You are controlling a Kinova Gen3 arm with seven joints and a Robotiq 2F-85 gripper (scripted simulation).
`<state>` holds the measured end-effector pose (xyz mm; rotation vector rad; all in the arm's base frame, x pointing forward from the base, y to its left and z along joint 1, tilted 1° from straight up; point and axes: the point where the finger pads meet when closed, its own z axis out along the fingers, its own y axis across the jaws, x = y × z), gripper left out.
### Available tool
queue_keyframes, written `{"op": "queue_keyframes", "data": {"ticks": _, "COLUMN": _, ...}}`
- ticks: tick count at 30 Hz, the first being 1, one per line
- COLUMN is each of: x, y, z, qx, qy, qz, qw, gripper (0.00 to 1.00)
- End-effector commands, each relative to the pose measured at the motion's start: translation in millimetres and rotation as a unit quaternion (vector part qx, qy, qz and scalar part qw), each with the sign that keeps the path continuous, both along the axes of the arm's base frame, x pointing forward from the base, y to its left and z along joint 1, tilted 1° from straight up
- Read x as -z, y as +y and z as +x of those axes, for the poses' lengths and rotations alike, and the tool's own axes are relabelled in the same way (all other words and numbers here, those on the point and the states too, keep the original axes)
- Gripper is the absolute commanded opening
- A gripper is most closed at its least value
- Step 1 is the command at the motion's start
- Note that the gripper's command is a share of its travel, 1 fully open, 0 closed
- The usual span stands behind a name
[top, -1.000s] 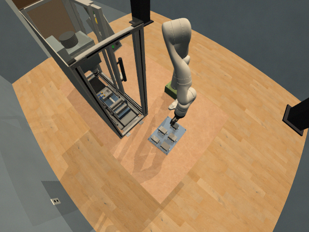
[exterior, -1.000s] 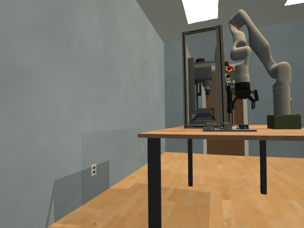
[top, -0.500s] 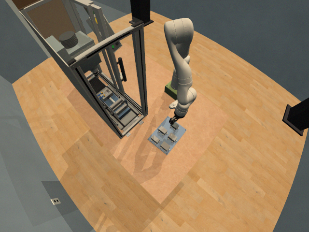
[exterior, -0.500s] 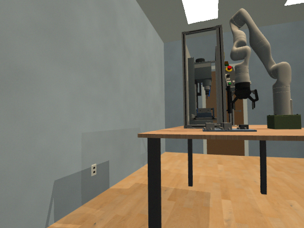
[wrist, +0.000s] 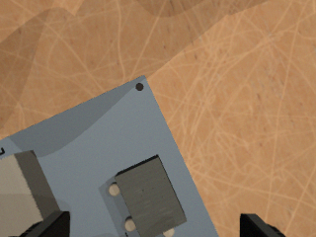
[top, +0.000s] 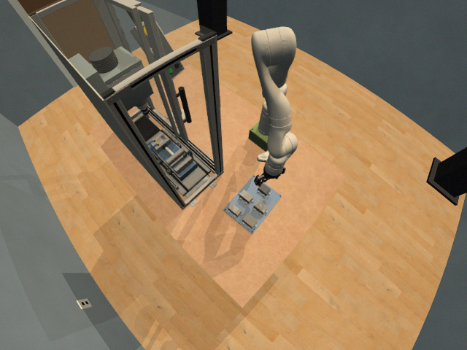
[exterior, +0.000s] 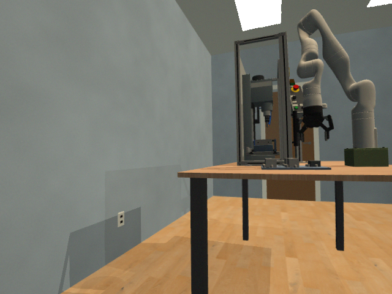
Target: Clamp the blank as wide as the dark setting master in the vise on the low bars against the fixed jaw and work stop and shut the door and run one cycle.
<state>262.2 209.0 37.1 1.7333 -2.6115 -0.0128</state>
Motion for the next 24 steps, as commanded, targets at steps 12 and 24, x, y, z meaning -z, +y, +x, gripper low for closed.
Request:
{"op": "queue_keyframes", "data": {"ticks": 12, "x": -1.9, "y": 3.9, "z": 2.4, "qx": 0.115, "qy": -0.002, "qz": 0.002, "qw": 0.993, "gripper": 1.0}}
{"op": "queue_keyframes", "data": {"ticks": 24, "x": -2.2, "y": 4.8, "z": 3.2, "qx": 0.226, "qy": -0.002, "qz": 0.001, "qw": 0.974, "gripper": 1.0}}
